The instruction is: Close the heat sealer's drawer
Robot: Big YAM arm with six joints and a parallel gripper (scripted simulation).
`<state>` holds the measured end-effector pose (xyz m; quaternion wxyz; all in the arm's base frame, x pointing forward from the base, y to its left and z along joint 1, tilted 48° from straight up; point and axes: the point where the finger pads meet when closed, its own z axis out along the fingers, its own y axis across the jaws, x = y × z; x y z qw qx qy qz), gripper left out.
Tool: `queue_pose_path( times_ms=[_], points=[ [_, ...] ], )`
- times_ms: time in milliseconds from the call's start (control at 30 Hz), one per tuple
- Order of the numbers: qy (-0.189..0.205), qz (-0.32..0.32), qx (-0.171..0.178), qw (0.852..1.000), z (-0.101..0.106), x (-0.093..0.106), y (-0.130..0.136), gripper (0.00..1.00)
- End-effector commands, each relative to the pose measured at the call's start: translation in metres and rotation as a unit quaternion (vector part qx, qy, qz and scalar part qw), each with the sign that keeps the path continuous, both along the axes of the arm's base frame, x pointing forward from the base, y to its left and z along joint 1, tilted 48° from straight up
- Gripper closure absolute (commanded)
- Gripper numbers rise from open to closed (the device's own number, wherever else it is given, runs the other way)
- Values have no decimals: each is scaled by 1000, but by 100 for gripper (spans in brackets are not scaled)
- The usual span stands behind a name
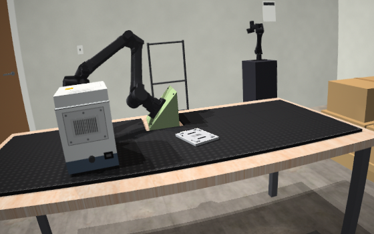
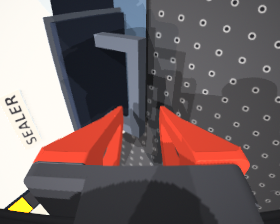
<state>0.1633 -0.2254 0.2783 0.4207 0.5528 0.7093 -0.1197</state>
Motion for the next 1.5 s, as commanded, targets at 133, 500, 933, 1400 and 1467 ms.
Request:
queue_pose_path(
  times_ms=[133, 500, 933, 1400, 1467],
  points=[
    [-18, 5, -29, 999, 46, -5, 8, 70],
    [-18, 4, -30, 999, 55, -14, 18, 70],
    [-18, 1, -30, 999, 66, -24, 31, 70],
    [-14, 2, -25, 1000, 66, -22, 29, 70],
    [-14, 2, -25, 1000, 66, -22, 29, 70]
  ],
)
